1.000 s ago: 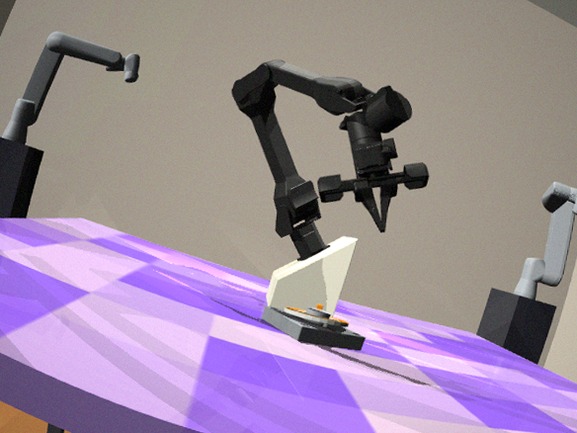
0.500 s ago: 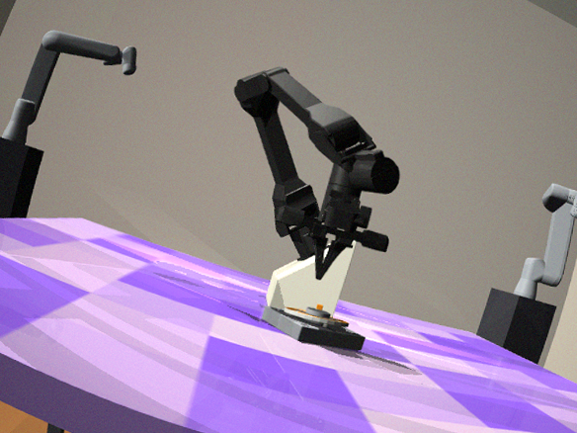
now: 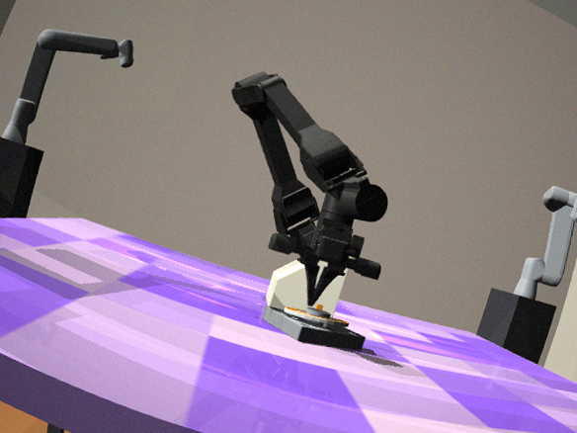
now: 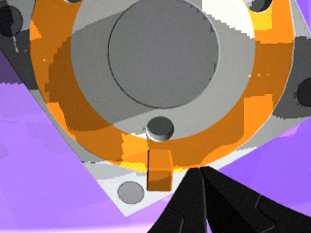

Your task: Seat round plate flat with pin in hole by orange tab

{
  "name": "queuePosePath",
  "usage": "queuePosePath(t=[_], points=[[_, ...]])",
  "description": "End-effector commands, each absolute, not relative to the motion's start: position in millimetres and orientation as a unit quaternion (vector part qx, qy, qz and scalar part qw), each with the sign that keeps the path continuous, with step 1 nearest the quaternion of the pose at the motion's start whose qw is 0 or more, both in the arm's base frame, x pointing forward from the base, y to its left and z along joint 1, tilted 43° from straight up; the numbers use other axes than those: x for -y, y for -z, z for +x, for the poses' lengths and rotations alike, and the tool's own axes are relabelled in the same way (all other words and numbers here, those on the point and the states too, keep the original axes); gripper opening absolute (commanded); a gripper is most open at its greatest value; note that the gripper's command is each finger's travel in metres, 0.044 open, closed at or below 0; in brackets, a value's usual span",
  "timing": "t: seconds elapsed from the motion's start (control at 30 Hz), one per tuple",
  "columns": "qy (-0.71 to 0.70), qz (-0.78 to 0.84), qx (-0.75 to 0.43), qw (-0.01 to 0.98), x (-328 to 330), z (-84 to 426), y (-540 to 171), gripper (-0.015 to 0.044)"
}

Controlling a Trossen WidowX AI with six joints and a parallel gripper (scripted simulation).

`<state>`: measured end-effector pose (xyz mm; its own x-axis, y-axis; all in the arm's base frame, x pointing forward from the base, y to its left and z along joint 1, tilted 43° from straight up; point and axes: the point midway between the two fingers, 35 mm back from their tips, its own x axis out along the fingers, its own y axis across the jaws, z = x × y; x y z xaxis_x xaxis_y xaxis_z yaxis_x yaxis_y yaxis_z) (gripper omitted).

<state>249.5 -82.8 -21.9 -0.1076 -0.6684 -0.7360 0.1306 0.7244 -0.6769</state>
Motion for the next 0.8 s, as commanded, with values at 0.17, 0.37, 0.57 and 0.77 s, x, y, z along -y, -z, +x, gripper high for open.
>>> queuePosePath(t=[0.17, 0.37, 0.57, 0.77], points=[[0.312, -0.202, -0.675, 0.637, 74.9, 250.1, 31.1, 0.0], [0.312, -0.202, -0.675, 0.637, 69.6, 251.6, 36.6, 0.0], [0.312, -0.202, -0.675, 0.637, 64.2, 255.4, 41.7, 0.0], [0.312, -0.202, -0.675, 0.638, 59.1, 260.1, 46.8, 0.0]])
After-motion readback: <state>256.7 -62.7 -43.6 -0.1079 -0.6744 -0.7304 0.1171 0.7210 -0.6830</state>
